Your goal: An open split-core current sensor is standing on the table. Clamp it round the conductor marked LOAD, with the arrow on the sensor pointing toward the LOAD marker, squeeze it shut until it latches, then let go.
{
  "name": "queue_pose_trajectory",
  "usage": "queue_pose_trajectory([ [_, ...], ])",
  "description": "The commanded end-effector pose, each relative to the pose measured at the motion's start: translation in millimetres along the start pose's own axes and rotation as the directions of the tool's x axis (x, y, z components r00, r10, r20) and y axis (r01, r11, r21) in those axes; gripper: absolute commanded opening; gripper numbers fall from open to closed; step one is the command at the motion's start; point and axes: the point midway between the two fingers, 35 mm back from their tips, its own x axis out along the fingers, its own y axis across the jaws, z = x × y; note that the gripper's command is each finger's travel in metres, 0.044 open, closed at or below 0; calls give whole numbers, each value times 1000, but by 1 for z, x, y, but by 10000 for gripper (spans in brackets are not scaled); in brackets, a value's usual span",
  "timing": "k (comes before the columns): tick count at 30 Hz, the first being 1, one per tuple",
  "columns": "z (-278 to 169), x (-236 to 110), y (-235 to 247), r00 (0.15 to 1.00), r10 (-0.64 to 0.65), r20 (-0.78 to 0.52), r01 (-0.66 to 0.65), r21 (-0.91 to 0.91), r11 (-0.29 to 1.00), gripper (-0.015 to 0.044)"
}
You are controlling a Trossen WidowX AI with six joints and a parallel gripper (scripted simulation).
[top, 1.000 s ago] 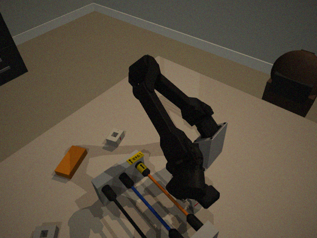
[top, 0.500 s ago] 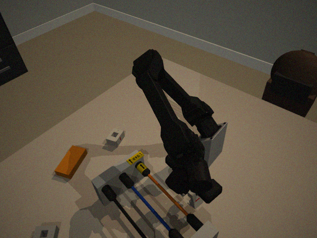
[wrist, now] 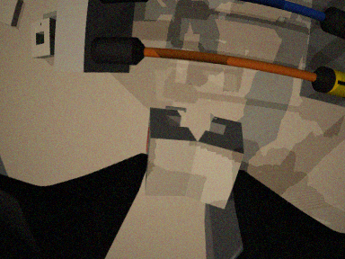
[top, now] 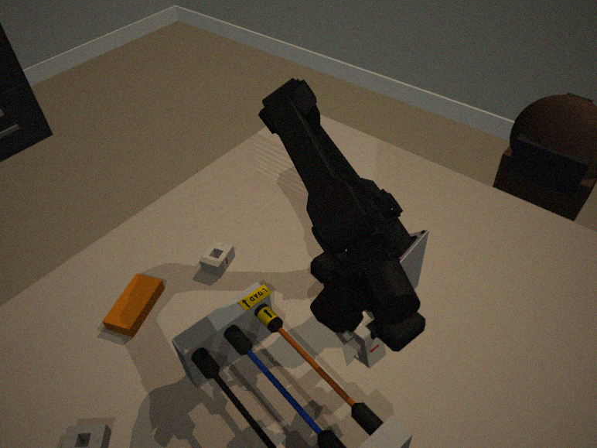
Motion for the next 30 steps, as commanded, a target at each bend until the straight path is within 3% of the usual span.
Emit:
queue_pose_trajectory([
  [1, 1, -5, -1, 1000, 2, -3, -2, 40, 999, 0],
  [15, 26, -3, 2, 1000, 5, -2, -3, 536, 844, 0],
  [30, 55, 1, 2, 1000, 4, -1, -1, 916, 400, 0],
])
